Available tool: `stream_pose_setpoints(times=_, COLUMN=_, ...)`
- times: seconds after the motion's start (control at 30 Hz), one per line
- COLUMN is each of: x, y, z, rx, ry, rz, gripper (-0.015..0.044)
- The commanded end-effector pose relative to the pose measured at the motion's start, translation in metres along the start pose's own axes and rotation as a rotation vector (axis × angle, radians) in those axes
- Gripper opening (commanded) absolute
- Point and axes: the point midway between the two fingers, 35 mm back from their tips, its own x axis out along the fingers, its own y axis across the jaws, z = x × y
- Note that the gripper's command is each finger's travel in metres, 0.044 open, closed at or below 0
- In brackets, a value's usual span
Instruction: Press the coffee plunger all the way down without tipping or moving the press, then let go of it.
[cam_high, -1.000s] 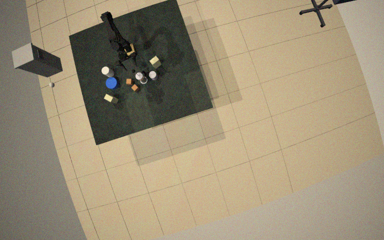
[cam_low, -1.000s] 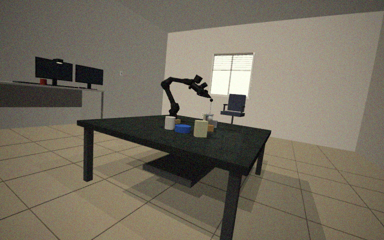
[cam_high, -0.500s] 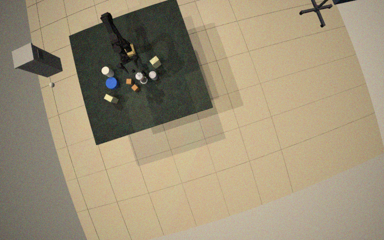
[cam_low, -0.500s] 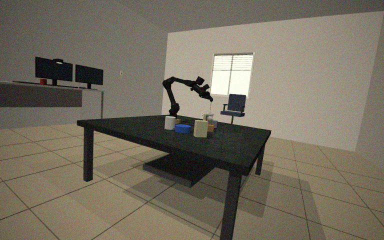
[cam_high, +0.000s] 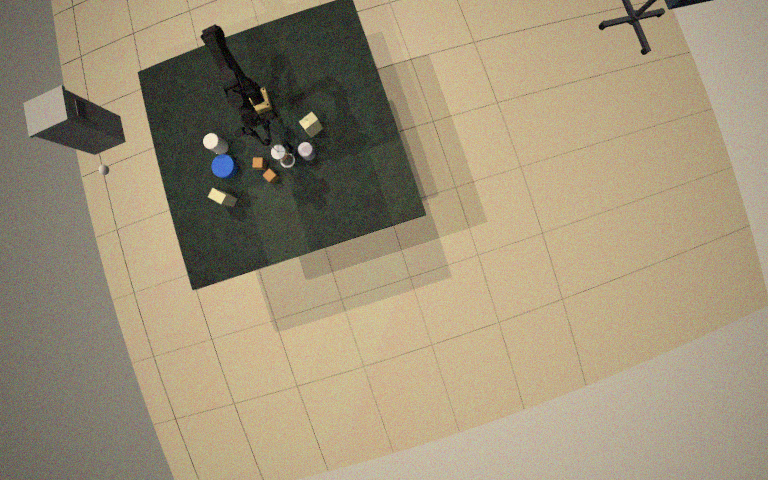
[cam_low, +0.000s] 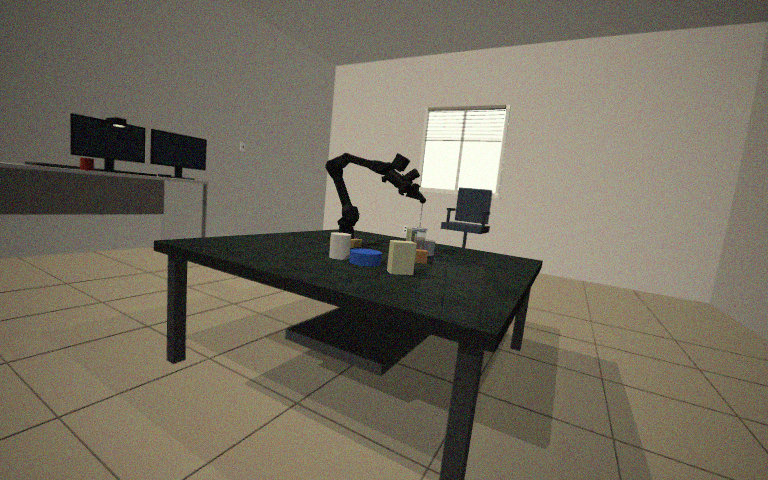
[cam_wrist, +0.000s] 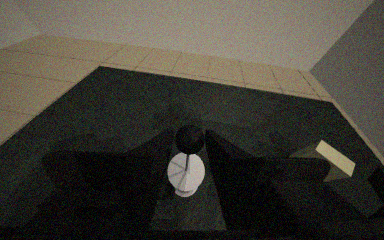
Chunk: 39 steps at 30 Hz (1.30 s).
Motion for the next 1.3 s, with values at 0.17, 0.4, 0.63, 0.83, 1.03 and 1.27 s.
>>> stream_pose_setpoints(times=0.17, x=0.000, y=0.000, z=0.000, rx=-0.001, ry=0.000, rz=-0.003, gripper=0.0114)
stream_pose_setpoints(times=0.4, x=0.004, y=0.000, z=-0.004, rx=-0.001, ry=0.000, rz=-0.003, gripper=0.0114)
stream_pose_setpoints(times=0.63, x=0.012, y=-0.001, z=-0.013, rx=-0.001, ry=0.000, rz=-0.003, gripper=0.0114)
stream_pose_setpoints(times=0.83, x=0.018, y=-0.001, z=-0.021, rx=-0.001, ry=0.000, rz=-0.003, gripper=0.0114)
stream_pose_setpoints(times=1.03, x=0.025, y=-0.001, z=-0.029, rx=-0.001, ry=-0.001, rz=-0.003, gripper=0.0114)
stream_pose_setpoints(times=1.27, x=0.032, y=-0.001, z=-0.038, rx=-0.001, ry=-0.001, rz=-0.003, gripper=0.0114)
